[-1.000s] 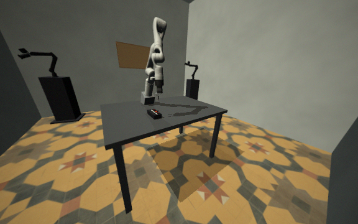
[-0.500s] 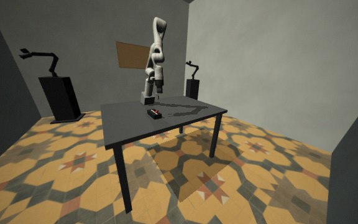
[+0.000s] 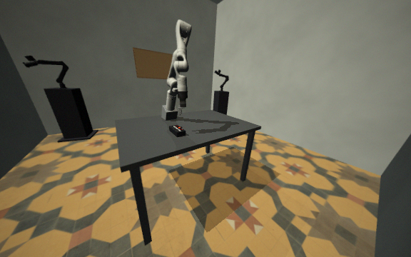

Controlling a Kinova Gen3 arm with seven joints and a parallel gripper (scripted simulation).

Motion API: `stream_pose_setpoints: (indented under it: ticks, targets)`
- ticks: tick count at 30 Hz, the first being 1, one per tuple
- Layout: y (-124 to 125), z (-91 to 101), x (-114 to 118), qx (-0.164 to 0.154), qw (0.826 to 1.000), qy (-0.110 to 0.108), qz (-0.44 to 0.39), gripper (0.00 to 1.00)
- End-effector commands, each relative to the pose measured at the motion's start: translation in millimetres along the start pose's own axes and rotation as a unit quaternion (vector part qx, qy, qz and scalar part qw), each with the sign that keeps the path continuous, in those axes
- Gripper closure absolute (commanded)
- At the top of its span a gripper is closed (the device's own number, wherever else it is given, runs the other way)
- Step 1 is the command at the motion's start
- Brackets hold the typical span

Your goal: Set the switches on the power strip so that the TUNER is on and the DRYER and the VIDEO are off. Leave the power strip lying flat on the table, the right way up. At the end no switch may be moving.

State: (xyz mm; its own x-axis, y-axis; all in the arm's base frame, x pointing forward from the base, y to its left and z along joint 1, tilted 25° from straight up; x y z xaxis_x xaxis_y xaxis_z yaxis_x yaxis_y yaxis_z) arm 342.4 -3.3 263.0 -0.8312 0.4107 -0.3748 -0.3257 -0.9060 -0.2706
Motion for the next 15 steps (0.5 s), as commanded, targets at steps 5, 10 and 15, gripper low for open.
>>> stream_pose_setpoints:
  ticks: [5,10,15]
  targets:
    - [3.0,0.2,8.0,0.004,0.998,-0.006,0.062,0.0]
    - [8.0,0.7,17.3,0.009,0.989,-0.015,0.15,0.0]
    - [11.1,1.2,24.1,0.011,0.977,-0.021,0.212,0.0]
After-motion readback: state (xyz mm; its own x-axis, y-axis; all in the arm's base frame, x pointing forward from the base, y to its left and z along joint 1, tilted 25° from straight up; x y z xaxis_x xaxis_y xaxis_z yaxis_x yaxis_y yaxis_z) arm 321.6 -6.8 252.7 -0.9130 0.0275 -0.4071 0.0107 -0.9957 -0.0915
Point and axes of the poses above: the point where the finger pads meet when closed, its own z axis back along the fingers, its own x axis across the jaws, y = z × x, the point moved 5 cm from there along z, back along the fingers, and after that the axes turned 8 degrees about -z, right-handed, at the moved point
